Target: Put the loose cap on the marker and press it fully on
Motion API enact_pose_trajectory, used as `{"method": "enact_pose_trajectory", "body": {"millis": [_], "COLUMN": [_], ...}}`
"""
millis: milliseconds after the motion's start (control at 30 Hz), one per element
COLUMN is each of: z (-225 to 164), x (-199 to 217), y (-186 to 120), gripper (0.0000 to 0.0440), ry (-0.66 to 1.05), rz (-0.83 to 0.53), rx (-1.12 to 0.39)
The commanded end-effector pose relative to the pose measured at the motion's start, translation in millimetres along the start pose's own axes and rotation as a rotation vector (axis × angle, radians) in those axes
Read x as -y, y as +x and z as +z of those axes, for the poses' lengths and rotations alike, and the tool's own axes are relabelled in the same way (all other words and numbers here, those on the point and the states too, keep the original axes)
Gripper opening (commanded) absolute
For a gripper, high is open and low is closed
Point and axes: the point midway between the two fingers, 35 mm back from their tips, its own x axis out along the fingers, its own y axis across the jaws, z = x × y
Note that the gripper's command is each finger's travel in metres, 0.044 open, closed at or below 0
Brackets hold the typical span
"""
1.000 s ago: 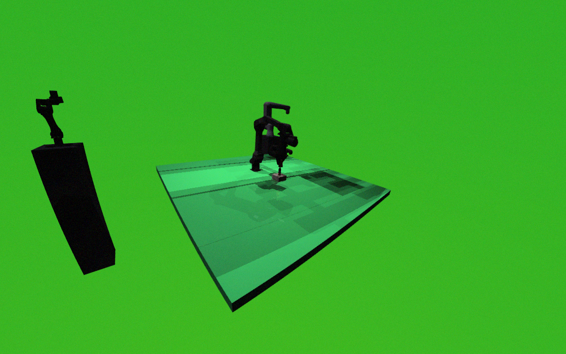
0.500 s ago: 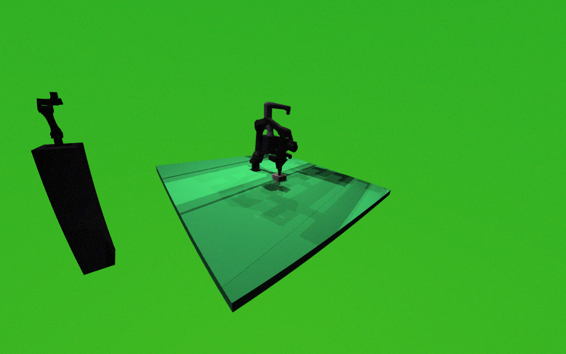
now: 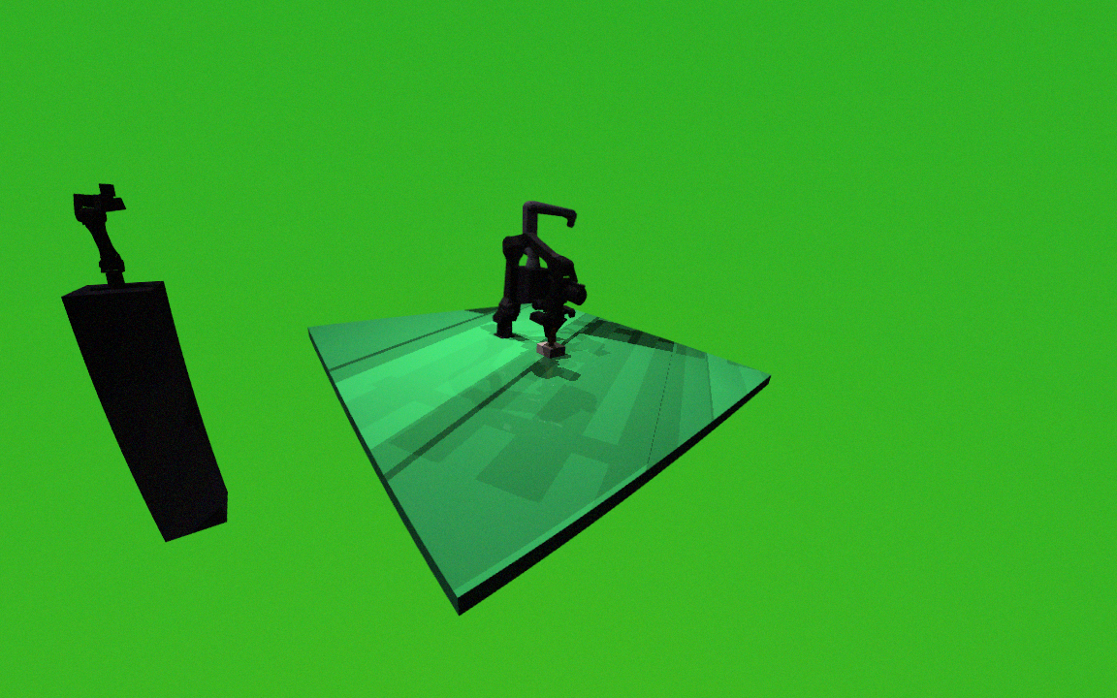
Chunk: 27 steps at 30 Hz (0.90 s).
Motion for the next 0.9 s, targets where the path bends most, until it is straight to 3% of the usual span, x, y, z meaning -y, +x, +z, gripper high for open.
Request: {"method": "enact_pose_trajectory", "body": {"millis": [0, 300, 400, 667, 867], "z": [11.6, 16.0, 20.4, 24.6, 19.1], "x": [0.8, -1.5, -1.3, -1.7, -2.4], "y": [13.7, 18.3, 17.0, 14.0, 3.5], "gripper": [0.0143, 0.0172, 0.0228, 0.0432, 0.044], "ry": [-0.008, -0.02, -0.02, -0.024, -0.017], "rz": [-0.011, -0.007, -0.012, -0.009, -0.003], "rx": [0.059, 0.065, 0.067, 0.038, -0.028]}}
